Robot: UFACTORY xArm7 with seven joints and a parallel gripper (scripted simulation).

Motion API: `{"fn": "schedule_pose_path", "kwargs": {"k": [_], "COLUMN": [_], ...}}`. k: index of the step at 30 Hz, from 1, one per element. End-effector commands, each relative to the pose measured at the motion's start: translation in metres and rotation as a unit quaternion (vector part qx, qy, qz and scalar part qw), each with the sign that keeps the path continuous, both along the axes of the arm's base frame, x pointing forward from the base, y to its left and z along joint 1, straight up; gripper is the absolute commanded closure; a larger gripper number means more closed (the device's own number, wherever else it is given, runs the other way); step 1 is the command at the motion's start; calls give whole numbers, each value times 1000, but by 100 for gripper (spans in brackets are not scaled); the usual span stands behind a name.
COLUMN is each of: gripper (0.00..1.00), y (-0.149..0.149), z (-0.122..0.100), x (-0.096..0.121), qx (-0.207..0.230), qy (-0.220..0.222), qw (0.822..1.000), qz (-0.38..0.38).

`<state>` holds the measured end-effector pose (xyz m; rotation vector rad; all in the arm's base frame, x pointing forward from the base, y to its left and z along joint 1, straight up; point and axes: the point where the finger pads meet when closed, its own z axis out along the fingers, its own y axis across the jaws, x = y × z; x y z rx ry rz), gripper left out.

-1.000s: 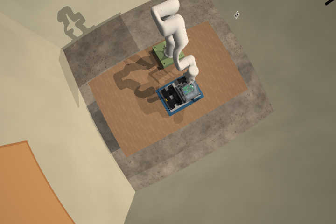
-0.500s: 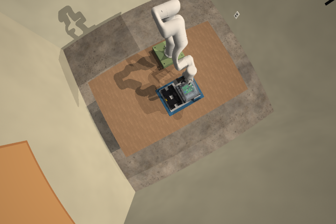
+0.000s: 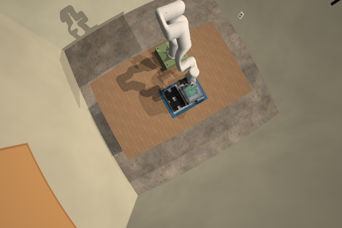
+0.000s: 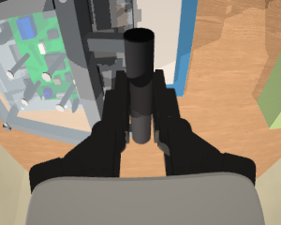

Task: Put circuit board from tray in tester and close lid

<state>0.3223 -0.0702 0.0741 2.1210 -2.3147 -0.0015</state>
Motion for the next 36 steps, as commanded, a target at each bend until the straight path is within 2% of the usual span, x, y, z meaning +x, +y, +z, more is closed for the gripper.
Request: {"fn": "schedule_pose_path", "kwargs": {"k": [1, 36], "gripper": [100, 100], "y": [0, 1], "z": [-7, -32], "x": [0, -3], "qx": [0, 1], "qy": [-2, -1], "qw": [1000, 1000], "qz": [0, 0]}}
